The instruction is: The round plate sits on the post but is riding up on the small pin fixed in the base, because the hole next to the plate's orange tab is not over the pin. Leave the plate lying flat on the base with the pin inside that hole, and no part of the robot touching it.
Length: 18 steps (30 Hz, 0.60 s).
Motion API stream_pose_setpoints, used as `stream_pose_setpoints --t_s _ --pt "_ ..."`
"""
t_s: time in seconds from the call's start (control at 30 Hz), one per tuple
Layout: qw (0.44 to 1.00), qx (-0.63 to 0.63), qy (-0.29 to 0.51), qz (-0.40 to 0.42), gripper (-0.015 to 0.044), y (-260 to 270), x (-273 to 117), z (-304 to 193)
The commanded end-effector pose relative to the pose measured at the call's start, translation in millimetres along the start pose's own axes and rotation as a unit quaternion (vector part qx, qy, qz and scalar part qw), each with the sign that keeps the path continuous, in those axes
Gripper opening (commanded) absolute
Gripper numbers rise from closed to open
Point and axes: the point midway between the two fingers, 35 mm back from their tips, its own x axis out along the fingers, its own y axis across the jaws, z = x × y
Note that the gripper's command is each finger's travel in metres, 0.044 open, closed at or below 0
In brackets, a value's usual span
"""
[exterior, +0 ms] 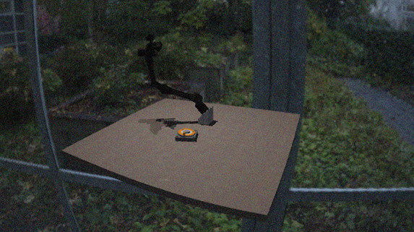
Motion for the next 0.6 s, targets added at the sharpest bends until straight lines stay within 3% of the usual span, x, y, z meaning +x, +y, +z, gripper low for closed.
stream_pose_setpoints --t_s 0.0,0.13,0.3,0.47,0.57 --pt "1.000 0.001 0.001 0.000 0.0374 -2 1 3" --pt "1.000 0.021 0.011 0.013 0.0269 -24 21 66" --pt "0.999 0.048 0.010 0.017 0.0137 -26 35 93" --pt "0.991 0.102 0.028 0.080 0.0006 -6 83 154" --pt "0.989 0.103 0.036 0.097 0.0000 4 96 163"
